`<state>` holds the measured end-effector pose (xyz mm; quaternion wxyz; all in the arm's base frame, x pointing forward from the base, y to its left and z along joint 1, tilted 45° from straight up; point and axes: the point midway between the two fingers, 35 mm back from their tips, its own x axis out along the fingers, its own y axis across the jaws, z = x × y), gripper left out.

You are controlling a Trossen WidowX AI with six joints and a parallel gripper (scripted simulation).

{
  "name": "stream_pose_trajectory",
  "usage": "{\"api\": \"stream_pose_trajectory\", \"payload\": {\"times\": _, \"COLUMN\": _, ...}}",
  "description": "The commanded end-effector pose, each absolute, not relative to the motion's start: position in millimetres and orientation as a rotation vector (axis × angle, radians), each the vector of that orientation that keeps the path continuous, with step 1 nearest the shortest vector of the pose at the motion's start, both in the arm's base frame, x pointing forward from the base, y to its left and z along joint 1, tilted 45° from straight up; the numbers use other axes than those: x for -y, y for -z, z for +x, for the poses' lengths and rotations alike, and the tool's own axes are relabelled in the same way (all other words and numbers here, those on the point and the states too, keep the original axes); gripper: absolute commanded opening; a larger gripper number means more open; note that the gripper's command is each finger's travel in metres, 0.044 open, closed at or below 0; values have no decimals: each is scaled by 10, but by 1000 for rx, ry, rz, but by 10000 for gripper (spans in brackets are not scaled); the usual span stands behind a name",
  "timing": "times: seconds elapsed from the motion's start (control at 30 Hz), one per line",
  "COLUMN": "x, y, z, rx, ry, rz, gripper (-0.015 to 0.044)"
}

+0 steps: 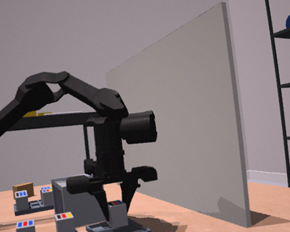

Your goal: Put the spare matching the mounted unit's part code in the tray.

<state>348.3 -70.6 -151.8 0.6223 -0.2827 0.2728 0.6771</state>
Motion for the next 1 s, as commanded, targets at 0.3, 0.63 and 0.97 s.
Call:
{"api": "stream_pose_trajectory", "payload": {"times": 0.3, "x": 677, "y": 1537, "z": 3475, "rx": -626, "ry": -1557, "rz": -650, "gripper": 157}}
{"api": "stream_pose_trajectory", "payload": {"times": 0.63, "x": 677, "y": 1537, "z": 3475, "rx": -626, "ry": -1557, "rz": -650, "gripper": 420}}
{"api": "stream_pose_trajectory", "payload": {"times": 0.97, "x": 1421, "y": 775, "z": 3530, "rx": -632, "ry": -1551, "rz": -644, "gripper": 440}}
